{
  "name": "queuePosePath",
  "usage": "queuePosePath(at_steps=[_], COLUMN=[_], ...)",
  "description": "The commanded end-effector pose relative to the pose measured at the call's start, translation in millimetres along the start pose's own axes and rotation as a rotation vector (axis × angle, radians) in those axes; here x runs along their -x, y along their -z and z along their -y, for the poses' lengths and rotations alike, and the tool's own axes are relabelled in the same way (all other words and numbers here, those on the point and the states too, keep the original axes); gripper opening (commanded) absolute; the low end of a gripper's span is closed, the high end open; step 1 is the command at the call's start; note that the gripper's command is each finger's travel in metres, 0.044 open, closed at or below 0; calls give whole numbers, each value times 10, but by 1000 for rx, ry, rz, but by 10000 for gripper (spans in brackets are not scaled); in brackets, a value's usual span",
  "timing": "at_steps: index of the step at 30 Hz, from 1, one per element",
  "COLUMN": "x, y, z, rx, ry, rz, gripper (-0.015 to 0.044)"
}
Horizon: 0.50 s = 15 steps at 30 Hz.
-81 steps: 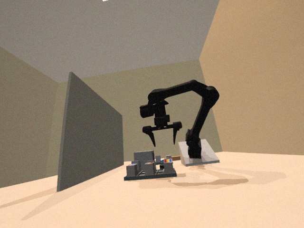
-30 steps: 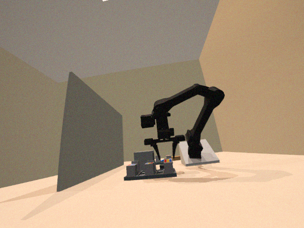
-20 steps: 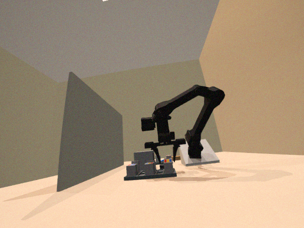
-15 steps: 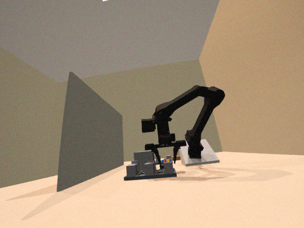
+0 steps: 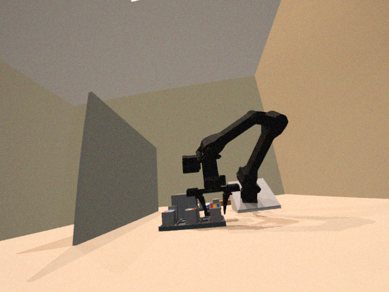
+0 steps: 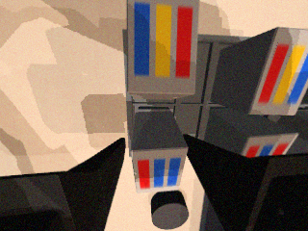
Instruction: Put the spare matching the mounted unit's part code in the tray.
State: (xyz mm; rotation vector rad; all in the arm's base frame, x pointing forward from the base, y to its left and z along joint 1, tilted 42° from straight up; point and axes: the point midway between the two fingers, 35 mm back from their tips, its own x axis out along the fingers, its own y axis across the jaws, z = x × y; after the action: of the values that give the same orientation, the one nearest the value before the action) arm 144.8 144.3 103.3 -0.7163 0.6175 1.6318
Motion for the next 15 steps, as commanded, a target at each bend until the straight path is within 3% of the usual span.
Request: queuePosePath(at_steps=[1,4,10,14,15], x=[2,2,2,2,2], y=[-1,-1,-1,-1,-1], z=[1,1,1,1,1], rx=[0,0,0,0,0], ry=[0,0,0,0,0], rz=[0,0,0,0,0], gripper=[221,142,103,0,0])
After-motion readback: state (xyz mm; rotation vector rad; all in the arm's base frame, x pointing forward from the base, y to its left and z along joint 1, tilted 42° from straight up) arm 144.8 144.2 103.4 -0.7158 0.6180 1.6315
